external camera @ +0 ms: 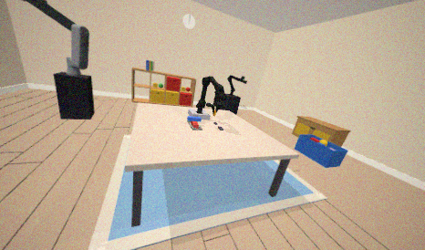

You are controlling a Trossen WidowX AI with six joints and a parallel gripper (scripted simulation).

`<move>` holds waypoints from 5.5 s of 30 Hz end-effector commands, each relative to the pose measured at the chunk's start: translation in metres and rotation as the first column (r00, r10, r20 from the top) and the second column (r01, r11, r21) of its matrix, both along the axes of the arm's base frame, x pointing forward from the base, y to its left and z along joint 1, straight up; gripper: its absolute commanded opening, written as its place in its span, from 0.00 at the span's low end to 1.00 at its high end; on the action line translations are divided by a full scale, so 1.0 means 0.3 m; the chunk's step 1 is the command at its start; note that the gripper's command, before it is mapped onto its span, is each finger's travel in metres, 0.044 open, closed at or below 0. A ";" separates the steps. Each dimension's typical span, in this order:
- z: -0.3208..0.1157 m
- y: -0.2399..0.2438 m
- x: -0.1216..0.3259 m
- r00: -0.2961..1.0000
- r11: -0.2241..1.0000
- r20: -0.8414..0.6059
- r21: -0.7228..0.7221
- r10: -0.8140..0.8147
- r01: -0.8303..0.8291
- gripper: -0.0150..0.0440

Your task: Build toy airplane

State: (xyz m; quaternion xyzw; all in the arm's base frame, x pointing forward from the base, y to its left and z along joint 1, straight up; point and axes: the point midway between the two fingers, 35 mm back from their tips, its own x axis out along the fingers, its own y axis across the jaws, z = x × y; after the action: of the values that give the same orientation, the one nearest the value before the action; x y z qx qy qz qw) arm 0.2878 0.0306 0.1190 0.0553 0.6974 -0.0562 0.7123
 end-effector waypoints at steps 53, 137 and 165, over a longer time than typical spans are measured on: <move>-0.087 -0.525 0.117 1.000 1.000 0.002 -0.015 -0.024 0.024 0.25; -0.238 -0.660 0.114 1.000 1.000 0.001 -0.018 -0.011 0.011 0.43; 0.067 -0.659 0.116 1.000 1.000 0.002 -0.018 -0.006 0.006 0.69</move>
State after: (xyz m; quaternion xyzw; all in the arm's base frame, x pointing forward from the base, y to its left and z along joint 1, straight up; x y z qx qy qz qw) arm 0.3243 -0.1682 0.1335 0.0495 0.6892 -0.0689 0.7195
